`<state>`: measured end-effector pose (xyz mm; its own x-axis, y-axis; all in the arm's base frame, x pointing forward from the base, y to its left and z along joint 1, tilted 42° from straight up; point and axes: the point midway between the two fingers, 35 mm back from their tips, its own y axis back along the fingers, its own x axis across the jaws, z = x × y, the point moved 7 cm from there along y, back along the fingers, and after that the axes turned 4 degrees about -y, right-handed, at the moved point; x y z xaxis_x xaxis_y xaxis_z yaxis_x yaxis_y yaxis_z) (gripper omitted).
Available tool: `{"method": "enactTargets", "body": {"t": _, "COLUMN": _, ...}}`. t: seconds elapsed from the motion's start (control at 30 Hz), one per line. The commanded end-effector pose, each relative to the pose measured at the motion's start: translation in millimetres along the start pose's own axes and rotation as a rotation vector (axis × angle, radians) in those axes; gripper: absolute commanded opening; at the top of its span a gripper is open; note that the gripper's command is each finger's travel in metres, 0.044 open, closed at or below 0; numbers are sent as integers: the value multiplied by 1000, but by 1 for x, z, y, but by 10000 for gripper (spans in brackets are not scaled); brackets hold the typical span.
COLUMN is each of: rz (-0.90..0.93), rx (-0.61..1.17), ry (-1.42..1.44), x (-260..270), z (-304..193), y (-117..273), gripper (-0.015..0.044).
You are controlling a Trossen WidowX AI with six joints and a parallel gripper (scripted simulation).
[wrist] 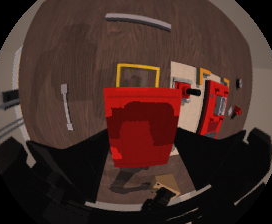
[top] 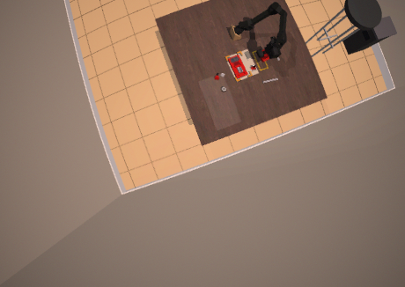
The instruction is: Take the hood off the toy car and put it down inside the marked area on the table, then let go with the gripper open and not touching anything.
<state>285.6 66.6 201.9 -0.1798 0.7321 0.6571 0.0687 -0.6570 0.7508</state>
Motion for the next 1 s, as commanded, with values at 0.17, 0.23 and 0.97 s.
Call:
{"method": "enactTargets", "body": {"t": 0.17, "rz": 3, "rx": -2, "ry": -6, "x": 0, "z": 0, "y": -5, "gripper": 0}}
{"method": "enactTargets", "body": {"t": 0.23, "rz": 3, "rx": -2, "ry": -6, "x": 0, "z": 0, "y": -7, "gripper": 0}}
{"method": "enactTargets", "body": {"t": 0.97, "rz": 4, "rx": -2, "ry": -6, "x": 0, "z": 0, "y": -20, "gripper": 0}}
